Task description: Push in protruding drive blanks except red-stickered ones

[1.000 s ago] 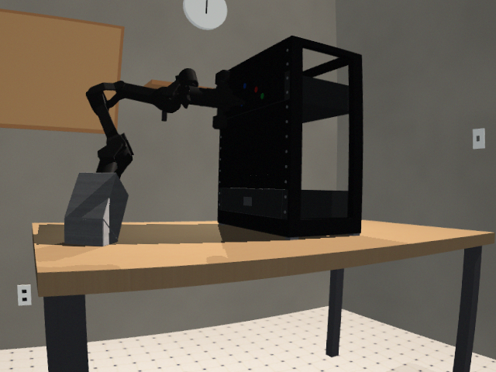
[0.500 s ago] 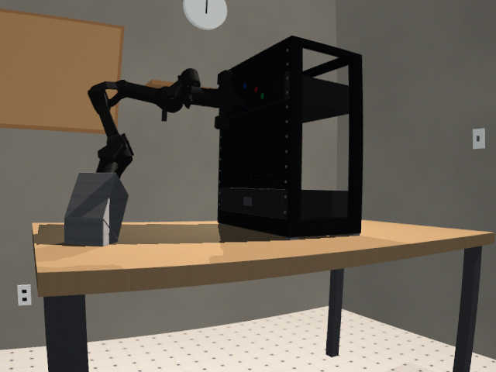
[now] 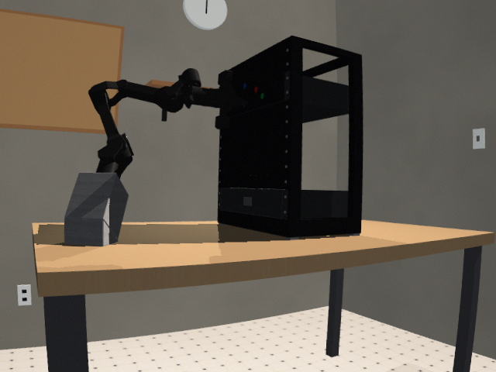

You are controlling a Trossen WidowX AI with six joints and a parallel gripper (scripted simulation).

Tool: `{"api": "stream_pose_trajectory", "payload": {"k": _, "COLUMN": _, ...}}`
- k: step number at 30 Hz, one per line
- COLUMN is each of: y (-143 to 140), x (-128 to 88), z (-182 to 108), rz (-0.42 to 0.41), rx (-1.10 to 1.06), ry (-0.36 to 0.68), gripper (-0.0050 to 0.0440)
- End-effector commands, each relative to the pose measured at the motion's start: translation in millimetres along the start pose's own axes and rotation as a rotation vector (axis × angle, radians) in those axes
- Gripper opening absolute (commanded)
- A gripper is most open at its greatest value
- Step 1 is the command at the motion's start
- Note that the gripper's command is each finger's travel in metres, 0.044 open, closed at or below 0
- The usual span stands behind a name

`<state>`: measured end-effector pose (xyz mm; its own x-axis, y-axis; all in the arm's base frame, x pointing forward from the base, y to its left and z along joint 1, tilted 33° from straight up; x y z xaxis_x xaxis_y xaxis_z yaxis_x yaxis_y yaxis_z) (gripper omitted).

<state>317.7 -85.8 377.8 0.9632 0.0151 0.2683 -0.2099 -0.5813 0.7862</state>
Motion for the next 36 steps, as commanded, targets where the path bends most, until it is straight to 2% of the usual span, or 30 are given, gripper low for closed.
{"api": "stream_pose_trajectory", "payload": {"k": 1, "y": 10.2, "x": 3.1, "z": -8.2, "rz": 0.025, "rx": -0.017, "ry": 0.017, "gripper": 0.0}}
{"api": "stream_pose_trajectory", "payload": {"k": 36, "y": 12.9, "x": 13.0, "z": -10.0, "rz": 0.025, "rx": -0.017, "ry": 0.017, "gripper": 0.0}}
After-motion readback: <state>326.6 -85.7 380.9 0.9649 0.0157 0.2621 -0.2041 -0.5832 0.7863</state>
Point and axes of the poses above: the point midway between the two fingers, 35 mm back from their tips, its own x axis out along the fingers, its own y axis across the jaws, z = x × y, the point moved 1 cm from there along -x, back along the fingers, and after that the axes turned 6 degrees about x, right-handed, at the moved point
